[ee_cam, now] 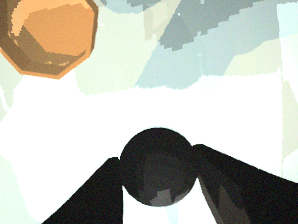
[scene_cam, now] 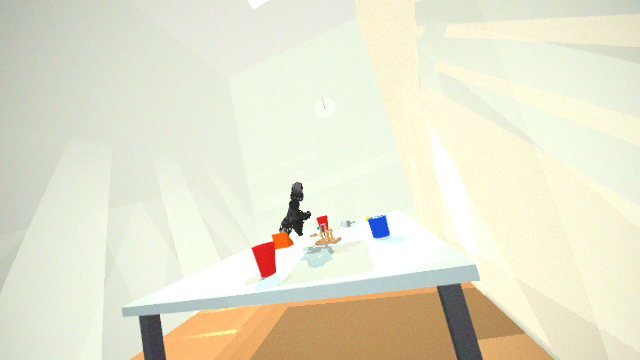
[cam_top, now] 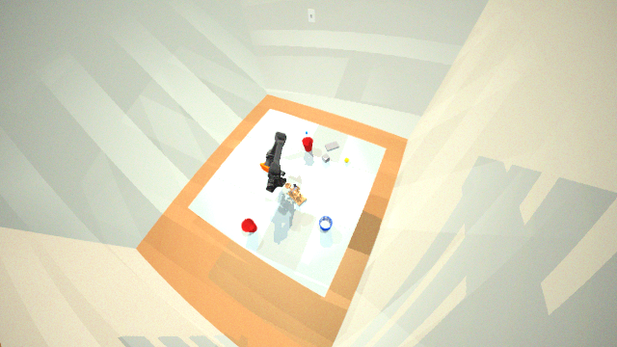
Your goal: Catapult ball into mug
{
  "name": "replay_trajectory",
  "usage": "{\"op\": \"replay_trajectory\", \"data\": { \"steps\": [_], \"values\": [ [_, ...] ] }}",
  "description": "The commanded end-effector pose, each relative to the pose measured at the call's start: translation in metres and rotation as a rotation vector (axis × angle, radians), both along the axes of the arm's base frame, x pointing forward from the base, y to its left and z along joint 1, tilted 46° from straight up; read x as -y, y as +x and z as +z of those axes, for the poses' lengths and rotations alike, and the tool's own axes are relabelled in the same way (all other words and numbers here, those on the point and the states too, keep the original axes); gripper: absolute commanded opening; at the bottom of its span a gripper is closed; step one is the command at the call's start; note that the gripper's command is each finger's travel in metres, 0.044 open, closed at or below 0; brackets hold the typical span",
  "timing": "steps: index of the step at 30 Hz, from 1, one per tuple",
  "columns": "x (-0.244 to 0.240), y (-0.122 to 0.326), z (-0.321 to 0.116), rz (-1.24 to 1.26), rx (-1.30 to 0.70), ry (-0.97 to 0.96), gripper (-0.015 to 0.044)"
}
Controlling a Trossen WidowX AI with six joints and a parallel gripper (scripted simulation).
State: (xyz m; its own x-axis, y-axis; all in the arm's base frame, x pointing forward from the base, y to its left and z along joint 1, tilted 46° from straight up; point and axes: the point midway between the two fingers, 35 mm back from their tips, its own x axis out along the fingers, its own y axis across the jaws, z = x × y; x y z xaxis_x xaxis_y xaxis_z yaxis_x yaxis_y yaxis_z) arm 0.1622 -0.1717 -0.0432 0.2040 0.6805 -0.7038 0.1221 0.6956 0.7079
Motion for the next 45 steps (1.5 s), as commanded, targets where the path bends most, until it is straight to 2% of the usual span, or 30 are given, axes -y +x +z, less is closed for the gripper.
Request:
{"op": "replay_trajectory", "data": {
  "steps": [1, 7, 12, 32, 45],
  "values": [
    [0.016, -0.005, 0.018, 0.004, 0.002, -0.013, 0.0000],
    [0.034, -0.014, 0.045, 0.005, 0.001, -0.010, 0.0000],
    [0.036, -0.014, 0.048, 0.005, -0.001, -0.008, 0.0000],
    [0.004, 0.064, 0.048, 0.028, -0.375, 0.147, 0.0000],
    [-0.008, 0.071, 0.037, 0.030, -0.433, 0.153, 0.0000]
  ]
}}
